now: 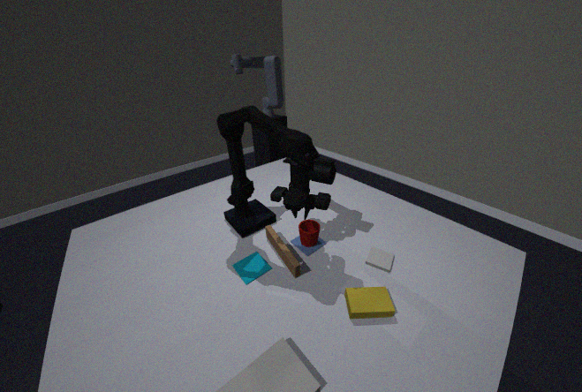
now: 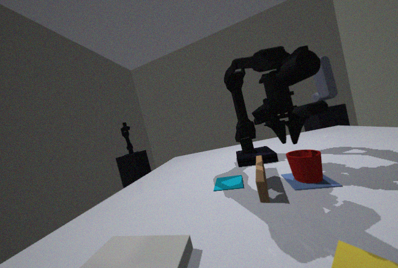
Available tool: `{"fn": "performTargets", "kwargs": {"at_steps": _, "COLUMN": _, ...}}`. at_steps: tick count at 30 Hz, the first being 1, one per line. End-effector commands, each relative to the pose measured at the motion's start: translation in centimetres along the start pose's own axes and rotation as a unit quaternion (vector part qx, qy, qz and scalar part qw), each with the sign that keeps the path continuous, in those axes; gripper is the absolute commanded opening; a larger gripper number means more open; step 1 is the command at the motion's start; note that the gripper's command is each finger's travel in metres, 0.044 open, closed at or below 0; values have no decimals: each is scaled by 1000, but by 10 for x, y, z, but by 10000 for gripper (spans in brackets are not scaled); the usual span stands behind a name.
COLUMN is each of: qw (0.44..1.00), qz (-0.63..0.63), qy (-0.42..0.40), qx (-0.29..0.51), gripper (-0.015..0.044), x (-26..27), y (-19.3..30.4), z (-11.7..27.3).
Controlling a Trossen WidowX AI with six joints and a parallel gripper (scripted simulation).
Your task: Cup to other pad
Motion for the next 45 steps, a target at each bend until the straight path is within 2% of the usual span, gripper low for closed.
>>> {"fn": "performTargets", "kwargs": {"at_steps": 1, "qw": 1000, "qz": -4, "qy": 5, "qx": -2, "gripper": 148, "x": 0, "y": -1, "z": -7}}
{"fn": "performTargets", "kwargs": {"at_steps": 43, "qw": 1000, "qz": -4, "qy": 5, "qx": -2, "gripper": 148, "x": 0, "y": -1, "z": -66}}
{"fn": "performTargets", "kwargs": {"at_steps": 45, "qw": 1000, "qz": -1, "qy": 3, "qx": 0, "gripper": 115, "x": 0, "y": -1, "z": -64}}
Point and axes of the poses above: the point midway between the two fingers, 35 mm back from their tips, its own z axis back along the fingers, its own x axis across the jaws, y = z × x, the point moved 3 cm from there along z, back along the fingers
